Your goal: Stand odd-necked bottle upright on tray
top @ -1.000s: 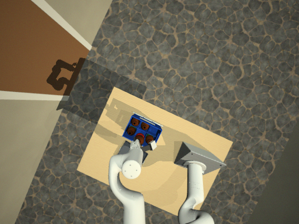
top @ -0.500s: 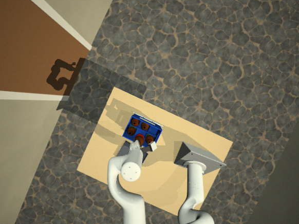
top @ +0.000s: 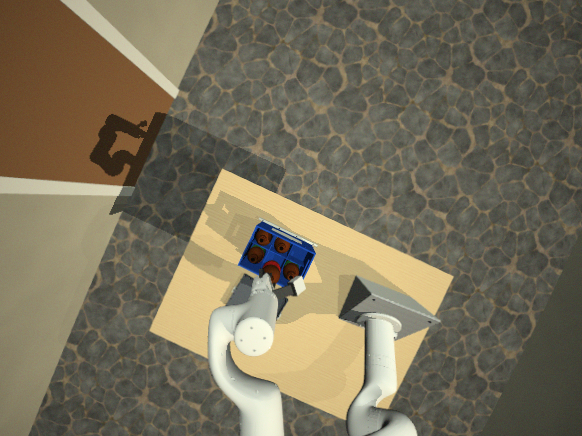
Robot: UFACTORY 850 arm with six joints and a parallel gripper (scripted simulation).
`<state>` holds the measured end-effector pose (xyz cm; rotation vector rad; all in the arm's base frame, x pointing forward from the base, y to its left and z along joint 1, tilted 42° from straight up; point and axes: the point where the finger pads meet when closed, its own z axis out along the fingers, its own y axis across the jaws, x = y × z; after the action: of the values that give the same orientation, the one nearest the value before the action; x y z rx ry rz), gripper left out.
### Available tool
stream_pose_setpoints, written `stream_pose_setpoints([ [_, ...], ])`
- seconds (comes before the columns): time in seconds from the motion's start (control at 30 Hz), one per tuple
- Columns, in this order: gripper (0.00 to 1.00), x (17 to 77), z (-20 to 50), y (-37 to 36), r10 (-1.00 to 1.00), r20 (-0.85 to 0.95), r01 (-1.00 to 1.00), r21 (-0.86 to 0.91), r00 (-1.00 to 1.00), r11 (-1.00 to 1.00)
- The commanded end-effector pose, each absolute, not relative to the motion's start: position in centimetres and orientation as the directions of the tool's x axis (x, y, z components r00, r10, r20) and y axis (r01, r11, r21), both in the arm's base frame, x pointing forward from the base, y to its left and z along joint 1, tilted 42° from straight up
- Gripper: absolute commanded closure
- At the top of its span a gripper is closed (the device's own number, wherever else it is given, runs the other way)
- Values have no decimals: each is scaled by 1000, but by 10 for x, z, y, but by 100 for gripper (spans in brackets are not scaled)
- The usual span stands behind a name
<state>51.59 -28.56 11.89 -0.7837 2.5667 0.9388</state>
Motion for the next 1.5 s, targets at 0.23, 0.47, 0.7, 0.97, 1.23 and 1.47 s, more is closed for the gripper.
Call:
stream_pose_setpoints([
  [0.23, 100, 516, 120, -287, -390, -444, -584, 500, -807, 639],
  [0.47, 100, 516, 120, -287, -390, -444, -584, 500, -807, 639],
  [0.7, 100, 516, 121, -287, -390, -444, -584, 500, -807, 639],
  [0.97, 100, 516, 125, -291, -390, -444, -584, 500, -807, 639],
  [1.23, 100, 515, 130, -296, -390, -444, -584, 500, -807, 639],
  [1.47, 100, 515, 134, -299, -390, -444, -584, 500, -807, 639],
])
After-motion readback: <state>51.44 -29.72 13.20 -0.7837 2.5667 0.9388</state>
